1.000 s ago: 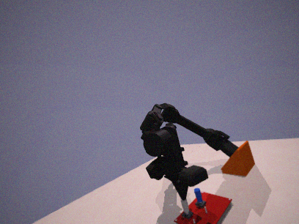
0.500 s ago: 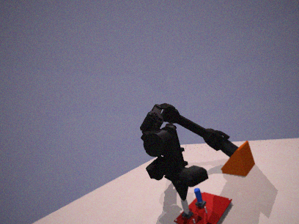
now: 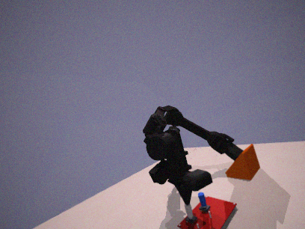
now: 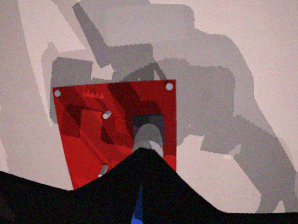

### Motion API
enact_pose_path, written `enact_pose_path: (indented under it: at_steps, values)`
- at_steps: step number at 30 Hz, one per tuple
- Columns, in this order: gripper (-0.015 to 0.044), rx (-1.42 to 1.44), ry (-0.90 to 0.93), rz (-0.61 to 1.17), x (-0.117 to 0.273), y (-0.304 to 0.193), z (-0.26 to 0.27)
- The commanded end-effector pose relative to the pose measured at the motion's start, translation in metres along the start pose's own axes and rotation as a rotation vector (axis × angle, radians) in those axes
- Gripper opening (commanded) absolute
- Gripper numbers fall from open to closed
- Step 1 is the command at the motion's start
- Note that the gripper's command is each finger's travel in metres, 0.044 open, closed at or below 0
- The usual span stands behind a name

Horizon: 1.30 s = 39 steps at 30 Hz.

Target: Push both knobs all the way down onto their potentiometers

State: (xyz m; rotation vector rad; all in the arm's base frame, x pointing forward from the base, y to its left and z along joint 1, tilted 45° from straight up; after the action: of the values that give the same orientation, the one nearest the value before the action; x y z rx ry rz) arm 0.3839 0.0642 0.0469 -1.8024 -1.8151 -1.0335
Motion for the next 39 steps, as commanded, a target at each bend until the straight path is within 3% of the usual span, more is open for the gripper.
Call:
enact_pose_path:
  at_steps: [1, 20, 30, 37, 39]
  values:
    - [0.0, -0.021, -0.011, 0.017, -0.009, 0.004, -0.002]
    - [0.0, -0.021, -0.01, 0.017, 0.021, 0.004, -0.002]
    - [0.0263, -0.016, -0.009, 0.015, 0.021, -0.004, -0.001]
    - [0.044, -0.01, 0.004, 0.023, 0.046, -0.094, -0.006]
    - [0.044, -0.01, 0.002, 0.025, 0.048, -0.12, -0.012]
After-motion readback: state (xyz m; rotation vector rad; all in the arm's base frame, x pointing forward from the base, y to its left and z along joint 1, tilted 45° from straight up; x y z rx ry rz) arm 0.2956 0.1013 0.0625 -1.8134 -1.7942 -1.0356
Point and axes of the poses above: the point midway between the two fingers, 35 mm back from their tips, its own x axis back along the fingers, its own z axis across the jaws, y = z × x, the point moved 2 cm from there along x, back along the fingers, and after that the axes turned 4 degrees about -x, right-handed, at the moved point
